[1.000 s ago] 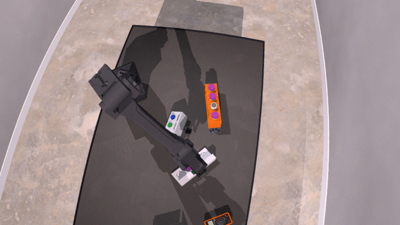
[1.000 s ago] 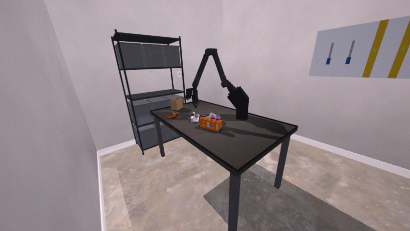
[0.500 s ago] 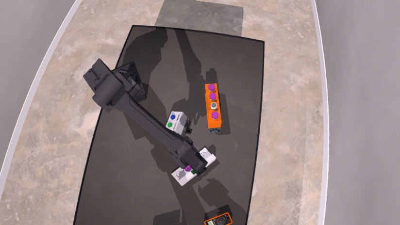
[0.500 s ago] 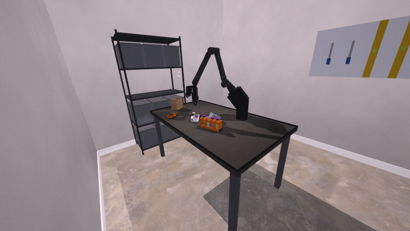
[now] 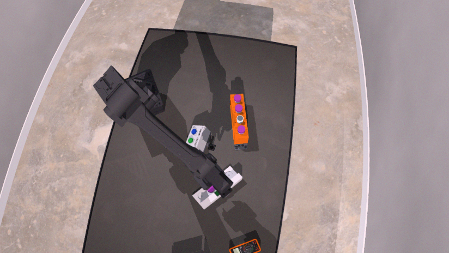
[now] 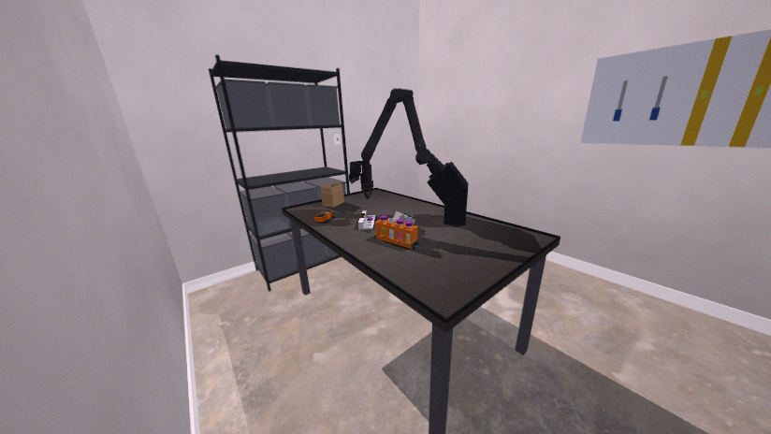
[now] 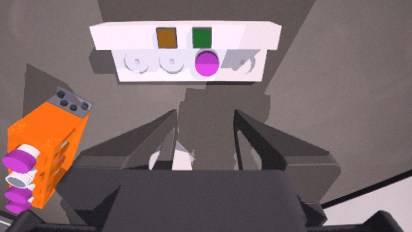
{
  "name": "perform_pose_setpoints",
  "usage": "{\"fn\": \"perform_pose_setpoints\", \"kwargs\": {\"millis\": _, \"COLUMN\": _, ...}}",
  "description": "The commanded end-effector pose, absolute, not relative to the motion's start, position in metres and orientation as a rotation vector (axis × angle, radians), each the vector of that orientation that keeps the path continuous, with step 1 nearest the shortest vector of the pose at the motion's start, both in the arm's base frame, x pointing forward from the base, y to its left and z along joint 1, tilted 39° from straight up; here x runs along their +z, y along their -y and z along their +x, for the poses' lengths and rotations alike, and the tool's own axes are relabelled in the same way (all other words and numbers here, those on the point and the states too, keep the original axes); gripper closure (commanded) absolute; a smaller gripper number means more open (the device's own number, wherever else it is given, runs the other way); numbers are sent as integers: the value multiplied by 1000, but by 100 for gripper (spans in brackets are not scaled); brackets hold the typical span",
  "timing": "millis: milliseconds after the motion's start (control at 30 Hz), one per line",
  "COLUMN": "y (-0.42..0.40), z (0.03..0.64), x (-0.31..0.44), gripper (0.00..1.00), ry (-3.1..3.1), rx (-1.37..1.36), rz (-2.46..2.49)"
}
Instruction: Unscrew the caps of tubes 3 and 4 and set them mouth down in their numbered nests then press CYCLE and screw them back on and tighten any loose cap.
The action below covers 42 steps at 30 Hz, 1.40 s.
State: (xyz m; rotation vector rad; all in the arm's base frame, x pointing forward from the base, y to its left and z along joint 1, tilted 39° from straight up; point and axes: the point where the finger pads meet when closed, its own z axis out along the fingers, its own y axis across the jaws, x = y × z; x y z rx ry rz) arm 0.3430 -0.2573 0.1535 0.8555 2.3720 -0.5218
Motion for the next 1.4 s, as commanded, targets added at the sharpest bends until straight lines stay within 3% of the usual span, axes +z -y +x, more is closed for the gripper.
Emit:
{"fn": "perform_pose_setpoints", "kwargs": {"millis": 0, "y": 261, "z": 339, "x": 146, "gripper": 53, "ry": -2396, "rx": -522, "rz": 886}}
{"fn": "perform_pose_setpoints", "kwargs": {"millis": 1367, "y": 261, "z": 339, "x": 146, "gripper": 53, "ry": -2396, "rx": -522, "rz": 886}}
